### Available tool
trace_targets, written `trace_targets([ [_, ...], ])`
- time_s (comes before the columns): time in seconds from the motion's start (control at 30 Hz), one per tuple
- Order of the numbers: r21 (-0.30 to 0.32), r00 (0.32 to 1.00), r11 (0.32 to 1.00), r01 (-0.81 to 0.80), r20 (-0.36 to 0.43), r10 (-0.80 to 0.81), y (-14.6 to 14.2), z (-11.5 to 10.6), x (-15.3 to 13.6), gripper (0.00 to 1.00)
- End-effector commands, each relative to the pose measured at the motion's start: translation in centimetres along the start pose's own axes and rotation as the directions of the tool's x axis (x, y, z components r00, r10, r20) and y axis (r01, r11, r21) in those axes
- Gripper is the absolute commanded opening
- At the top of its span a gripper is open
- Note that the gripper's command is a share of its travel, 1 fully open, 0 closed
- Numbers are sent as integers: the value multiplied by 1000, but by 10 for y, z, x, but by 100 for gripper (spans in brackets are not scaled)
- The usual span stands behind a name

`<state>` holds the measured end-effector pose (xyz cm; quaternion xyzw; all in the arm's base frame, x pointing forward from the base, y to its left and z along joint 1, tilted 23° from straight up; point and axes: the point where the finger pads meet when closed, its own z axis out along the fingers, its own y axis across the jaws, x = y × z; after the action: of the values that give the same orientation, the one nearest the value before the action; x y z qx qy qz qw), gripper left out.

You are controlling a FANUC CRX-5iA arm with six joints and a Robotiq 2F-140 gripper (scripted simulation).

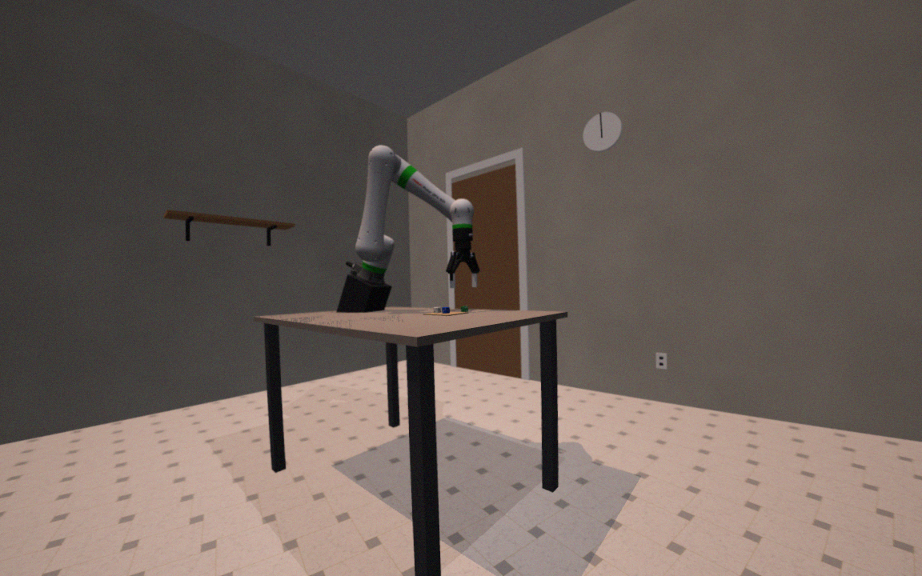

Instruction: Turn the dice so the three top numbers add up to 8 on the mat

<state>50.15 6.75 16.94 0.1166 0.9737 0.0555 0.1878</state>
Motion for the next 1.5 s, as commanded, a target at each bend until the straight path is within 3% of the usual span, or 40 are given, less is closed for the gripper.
trace_targets([
  [0.0, 12, 989, 989, -149, 14, 149, -1, 3, 0, 100],
  [0.17, 12, 986, 986, -165, 14, 165, -1, 3, 0, 100],
  [0.2, 12, 986, 986, -165, 14, 165, -1, 3, 0, 25],
  [1.47, 12, 986, 986, -165, 14, 165, -1, 4, 0, 25],
])
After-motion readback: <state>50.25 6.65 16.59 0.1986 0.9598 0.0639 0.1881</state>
